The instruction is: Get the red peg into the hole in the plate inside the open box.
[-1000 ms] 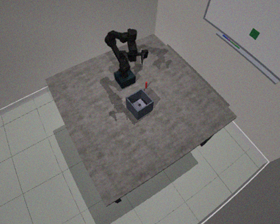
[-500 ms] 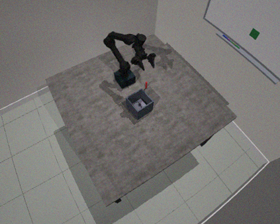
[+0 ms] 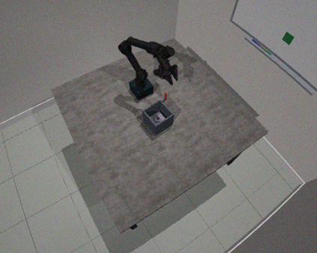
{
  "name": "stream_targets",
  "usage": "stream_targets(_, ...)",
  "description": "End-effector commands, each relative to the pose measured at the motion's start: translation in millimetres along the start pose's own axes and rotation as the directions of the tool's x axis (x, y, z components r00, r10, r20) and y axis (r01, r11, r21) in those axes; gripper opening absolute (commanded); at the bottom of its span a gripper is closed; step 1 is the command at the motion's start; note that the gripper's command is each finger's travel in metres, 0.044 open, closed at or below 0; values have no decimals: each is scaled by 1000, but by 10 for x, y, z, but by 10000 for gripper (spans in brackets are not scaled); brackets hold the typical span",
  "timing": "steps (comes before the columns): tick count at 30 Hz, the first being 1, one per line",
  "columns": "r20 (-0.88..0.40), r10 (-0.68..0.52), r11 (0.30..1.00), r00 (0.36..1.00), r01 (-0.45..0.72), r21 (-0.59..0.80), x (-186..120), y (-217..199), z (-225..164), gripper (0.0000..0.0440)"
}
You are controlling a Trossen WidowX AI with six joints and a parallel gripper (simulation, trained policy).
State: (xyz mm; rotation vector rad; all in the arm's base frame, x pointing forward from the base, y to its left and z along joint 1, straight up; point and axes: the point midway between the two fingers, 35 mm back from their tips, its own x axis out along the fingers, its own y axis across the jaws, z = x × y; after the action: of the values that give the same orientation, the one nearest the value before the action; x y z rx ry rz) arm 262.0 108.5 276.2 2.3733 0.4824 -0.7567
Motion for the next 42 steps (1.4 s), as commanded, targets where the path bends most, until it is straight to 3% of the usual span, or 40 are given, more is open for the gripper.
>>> stream_targets(1, 68, -75, 992, 995, 82, -95, 123, -196, 124, 440)
stream_targets(15, 308, -294, 854, 905, 393, -340, 418, -769, 605, 440)
stream_targets(29, 520, -430, 614, 738, 662, -431, 536, -1259, 1120, 440)
stream_targets(42, 660, -458, 395, 596, 801, -449, 553, -1542, 1530, 440)
